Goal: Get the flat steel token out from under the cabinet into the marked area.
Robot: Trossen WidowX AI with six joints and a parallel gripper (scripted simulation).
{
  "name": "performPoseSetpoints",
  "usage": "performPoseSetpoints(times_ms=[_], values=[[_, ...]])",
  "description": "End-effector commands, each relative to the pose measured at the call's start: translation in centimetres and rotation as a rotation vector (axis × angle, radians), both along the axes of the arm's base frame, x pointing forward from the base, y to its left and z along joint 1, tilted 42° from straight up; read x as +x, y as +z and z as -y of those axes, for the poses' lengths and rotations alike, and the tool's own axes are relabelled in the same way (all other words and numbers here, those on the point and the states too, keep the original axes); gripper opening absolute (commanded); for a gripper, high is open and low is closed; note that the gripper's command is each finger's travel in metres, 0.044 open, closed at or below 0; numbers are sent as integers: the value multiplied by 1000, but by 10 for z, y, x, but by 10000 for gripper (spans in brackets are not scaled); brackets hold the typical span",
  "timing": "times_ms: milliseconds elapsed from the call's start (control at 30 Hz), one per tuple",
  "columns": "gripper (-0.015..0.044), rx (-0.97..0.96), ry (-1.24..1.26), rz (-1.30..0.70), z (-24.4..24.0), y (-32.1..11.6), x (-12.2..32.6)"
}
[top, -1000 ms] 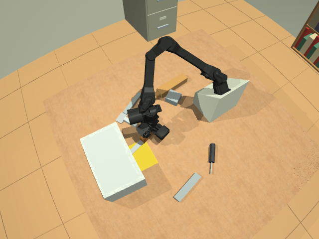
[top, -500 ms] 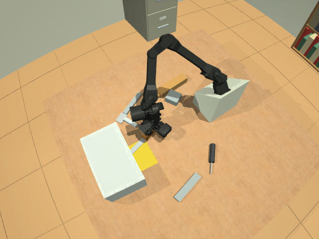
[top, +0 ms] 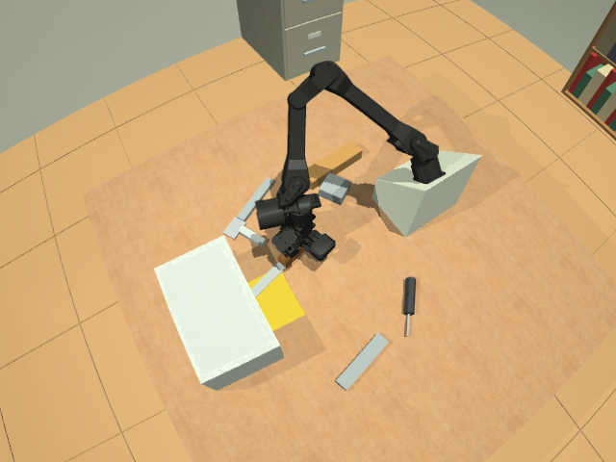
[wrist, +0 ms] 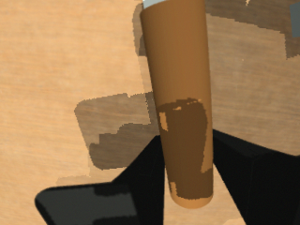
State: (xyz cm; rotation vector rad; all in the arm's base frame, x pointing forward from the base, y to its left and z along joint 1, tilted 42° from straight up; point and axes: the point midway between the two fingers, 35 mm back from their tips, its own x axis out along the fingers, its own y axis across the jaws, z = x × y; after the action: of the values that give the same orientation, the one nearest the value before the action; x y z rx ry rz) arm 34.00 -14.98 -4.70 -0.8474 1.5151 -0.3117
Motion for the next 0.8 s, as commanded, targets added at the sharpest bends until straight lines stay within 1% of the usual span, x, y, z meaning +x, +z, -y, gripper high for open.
performPoseSetpoints(times_ms=[0, 767], values=[[0, 2, 1, -6, 3, 0, -6], [0, 1, 1, -7, 11, 5, -31]])
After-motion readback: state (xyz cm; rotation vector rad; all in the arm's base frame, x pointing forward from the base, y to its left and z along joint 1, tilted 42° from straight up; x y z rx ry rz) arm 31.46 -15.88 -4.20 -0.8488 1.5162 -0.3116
